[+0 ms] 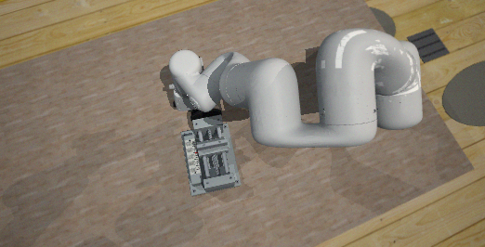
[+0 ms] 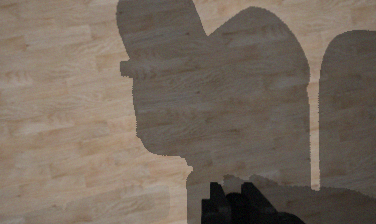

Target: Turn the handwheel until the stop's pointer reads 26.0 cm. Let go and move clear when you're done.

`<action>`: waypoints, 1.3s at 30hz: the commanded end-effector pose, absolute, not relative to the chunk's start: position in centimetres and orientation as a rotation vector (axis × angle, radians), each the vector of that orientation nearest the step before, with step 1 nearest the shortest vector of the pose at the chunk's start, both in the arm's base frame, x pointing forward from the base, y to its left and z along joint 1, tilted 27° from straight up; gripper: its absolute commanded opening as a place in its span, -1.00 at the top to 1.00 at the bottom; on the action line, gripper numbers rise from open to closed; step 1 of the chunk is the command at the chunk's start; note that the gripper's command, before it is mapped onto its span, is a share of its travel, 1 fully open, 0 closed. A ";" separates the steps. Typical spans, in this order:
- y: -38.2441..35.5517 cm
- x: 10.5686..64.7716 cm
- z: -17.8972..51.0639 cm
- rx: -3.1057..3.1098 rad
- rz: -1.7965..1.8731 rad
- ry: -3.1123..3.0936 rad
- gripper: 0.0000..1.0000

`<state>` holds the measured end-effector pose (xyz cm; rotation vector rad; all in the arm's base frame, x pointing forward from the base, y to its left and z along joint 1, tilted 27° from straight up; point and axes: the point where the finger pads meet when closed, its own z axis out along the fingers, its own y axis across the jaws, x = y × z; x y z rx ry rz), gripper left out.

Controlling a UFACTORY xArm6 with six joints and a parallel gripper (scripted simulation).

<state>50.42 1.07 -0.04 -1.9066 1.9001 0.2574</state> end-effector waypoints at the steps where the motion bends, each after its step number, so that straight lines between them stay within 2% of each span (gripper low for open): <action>1: 0.6 50.7 1.0 -1.907 0.260 1.901 0.88; 21: -1.0 48.1 4.1 -1.907 0.260 1.901 0.88; 39: -0.6 44.6 2.9 -1.907 0.260 1.901 0.88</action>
